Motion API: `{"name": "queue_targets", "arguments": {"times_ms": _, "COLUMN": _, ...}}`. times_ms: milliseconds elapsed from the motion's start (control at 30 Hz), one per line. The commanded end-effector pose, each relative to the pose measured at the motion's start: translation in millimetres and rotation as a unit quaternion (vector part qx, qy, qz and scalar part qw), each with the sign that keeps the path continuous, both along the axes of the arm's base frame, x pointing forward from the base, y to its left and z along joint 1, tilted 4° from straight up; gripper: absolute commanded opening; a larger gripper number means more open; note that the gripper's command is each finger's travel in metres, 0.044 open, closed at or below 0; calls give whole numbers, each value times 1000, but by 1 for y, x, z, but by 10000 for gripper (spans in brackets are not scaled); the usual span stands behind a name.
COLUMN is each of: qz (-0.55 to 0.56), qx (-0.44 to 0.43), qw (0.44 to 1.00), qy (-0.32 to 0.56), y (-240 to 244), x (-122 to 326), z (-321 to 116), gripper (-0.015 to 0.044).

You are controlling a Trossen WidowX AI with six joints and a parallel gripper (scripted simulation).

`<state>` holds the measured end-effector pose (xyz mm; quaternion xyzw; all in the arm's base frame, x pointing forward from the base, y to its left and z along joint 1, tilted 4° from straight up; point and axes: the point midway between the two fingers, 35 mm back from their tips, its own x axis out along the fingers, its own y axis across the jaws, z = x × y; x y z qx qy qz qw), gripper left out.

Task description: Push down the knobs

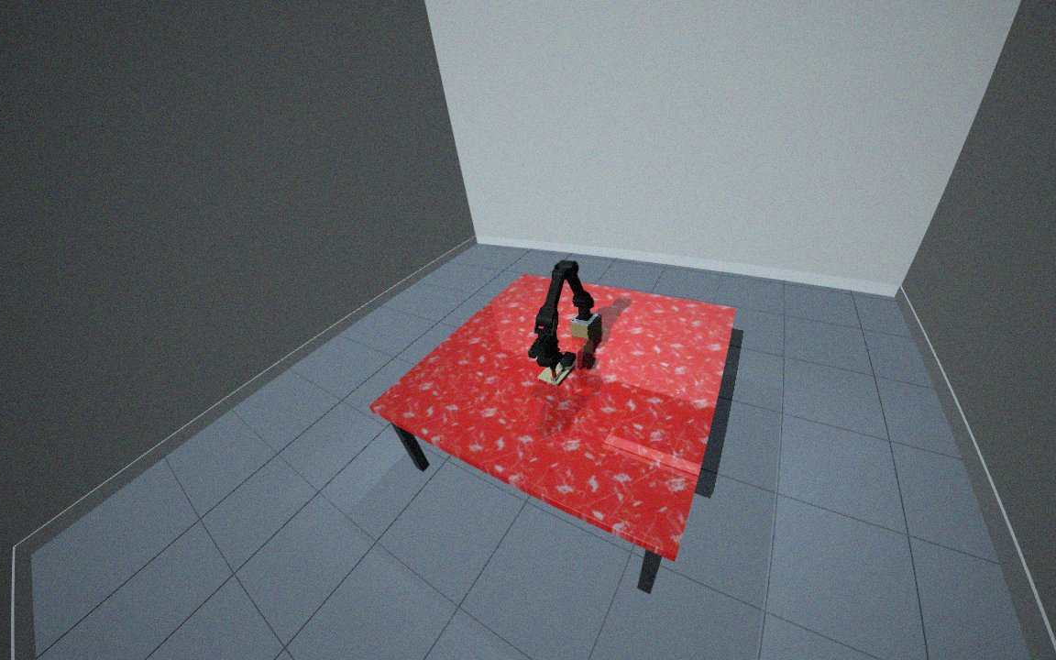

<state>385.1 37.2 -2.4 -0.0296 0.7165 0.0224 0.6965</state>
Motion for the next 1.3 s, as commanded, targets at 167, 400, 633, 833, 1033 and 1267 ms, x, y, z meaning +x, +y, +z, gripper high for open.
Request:
{"name": "queue_targets", "arguments": {"times_ms": 167, "qz": 2, "qx": -1, "qw": 1000, "qy": 2, "y": 0, "x": 1, "z": 9, "gripper": 0}}
{"name": "queue_targets", "arguments": {"times_ms": 400, "qz": 2, "qx": -1, "qw": 1000, "qy": 2, "y": 0, "x": 1, "z": 18, "gripper": 0}}
{"name": "queue_targets", "arguments": {"times_ms": 633, "qz": 0, "qx": 0, "qw": 1000, "qy": 3, "y": 0, "x": 1, "z": 13, "gripper": 184}}
{"name": "queue_targets", "arguments": {"times_ms": 833, "qz": 0, "qx": -1, "qw": 1000, "qy": 4, "y": -6, "x": -37, "z": 32, "gripper": 341}}
{"name": "queue_targets", "arguments": {"times_ms": 1033, "qz": 1, "qx": -2, "qw": 1000, "qy": 7, "y": -17, "x": -110, "z": 50, "gripper": 440}}
{"name": "queue_targets", "arguments": {"times_ms": 1267, "qz": 2, "qx": -2, "qw": 1000, "qy": 9, "y": -26, "x": -189, "z": 47, "gripper": 440}}
